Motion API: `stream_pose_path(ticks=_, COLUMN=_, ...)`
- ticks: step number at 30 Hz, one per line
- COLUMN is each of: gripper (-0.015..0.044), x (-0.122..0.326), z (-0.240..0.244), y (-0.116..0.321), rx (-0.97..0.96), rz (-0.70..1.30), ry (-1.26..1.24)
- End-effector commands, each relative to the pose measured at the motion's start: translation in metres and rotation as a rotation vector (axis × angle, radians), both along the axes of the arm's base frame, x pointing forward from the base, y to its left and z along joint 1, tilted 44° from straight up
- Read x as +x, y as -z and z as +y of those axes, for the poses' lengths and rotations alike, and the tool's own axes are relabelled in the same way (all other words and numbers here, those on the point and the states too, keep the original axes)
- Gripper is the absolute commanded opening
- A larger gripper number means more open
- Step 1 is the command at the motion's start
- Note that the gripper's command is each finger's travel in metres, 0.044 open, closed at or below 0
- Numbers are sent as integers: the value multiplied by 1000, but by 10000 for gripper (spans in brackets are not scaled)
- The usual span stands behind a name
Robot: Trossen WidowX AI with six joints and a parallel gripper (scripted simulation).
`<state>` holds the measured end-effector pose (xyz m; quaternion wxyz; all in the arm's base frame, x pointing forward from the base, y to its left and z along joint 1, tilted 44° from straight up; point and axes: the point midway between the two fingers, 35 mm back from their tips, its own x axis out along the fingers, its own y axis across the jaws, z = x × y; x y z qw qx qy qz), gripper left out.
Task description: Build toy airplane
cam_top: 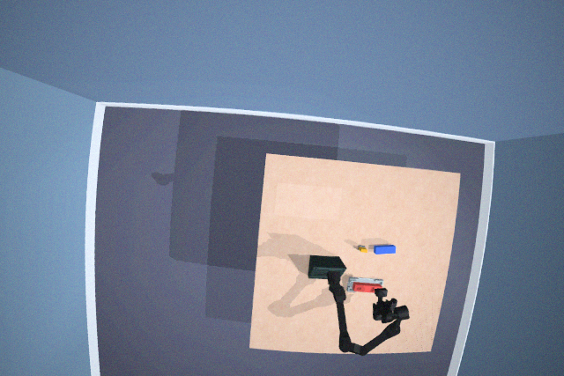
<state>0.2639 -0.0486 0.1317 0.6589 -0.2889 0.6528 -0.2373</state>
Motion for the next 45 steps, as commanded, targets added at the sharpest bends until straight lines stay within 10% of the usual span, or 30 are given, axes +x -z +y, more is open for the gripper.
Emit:
stream_pose_path(ticks=1, gripper=440, x=5, z=6, y=5, rx=6, rz=16, ry=-17)
stream_pose_path(ticks=19, gripper=440, x=72, z=176, y=183, rx=17, rz=8, ry=-14)
stream_pose_path(ticks=45, gripper=440, x=74, z=143, y=222, rx=14, rz=6, ry=-13)
